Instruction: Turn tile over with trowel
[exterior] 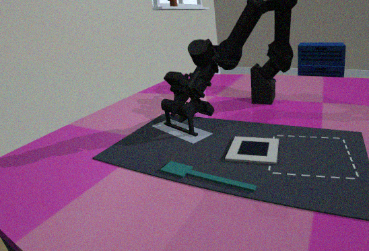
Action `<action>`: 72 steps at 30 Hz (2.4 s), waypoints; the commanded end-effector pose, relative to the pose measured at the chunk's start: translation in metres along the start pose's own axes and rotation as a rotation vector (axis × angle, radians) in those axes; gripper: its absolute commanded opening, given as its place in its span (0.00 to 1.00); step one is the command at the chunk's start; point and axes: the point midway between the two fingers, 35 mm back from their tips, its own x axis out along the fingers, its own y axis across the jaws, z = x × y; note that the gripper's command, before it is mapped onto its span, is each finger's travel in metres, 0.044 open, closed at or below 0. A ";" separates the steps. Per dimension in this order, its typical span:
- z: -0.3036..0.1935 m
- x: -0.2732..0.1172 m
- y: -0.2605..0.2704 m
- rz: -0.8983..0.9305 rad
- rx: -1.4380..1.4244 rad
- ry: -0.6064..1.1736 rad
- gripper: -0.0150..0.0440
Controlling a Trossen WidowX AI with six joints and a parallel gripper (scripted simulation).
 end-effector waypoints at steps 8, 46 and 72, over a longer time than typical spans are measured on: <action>0.001 -0.029 0.037 0.002 -0.004 -0.003 0.25; -0.101 0.012 0.055 0.025 -0.388 0.302 0.25; -0.109 0.027 0.034 0.025 -0.387 0.303 0.25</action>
